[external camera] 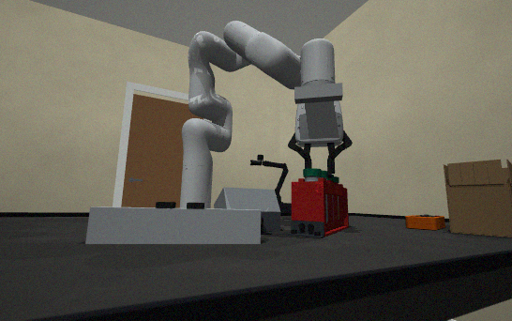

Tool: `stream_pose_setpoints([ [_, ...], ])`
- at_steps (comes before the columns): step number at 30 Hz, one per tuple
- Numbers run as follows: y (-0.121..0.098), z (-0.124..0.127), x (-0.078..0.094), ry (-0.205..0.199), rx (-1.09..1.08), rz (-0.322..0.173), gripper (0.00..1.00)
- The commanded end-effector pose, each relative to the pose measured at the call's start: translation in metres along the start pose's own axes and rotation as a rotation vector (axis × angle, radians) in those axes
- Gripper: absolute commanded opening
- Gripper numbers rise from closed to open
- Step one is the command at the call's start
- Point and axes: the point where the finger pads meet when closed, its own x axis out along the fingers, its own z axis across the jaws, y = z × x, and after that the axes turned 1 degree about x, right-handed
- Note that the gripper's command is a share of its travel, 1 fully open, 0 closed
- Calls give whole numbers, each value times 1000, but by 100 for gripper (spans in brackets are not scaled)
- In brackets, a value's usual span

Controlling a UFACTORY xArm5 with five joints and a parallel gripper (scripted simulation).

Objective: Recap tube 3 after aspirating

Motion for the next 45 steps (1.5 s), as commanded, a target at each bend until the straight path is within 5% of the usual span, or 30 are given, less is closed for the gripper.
stream_pose_setpoints([
  [1,1,-1,-1,4,-279,2,0],
  [14,1,-1,-2,3,-505,3,0],
  [15,1,-1,-2,3,-505,3,46],
  [27,1,-1,-2,3,-505,3,46],
  [45,1,-1,-2,4,416,1,46],
])
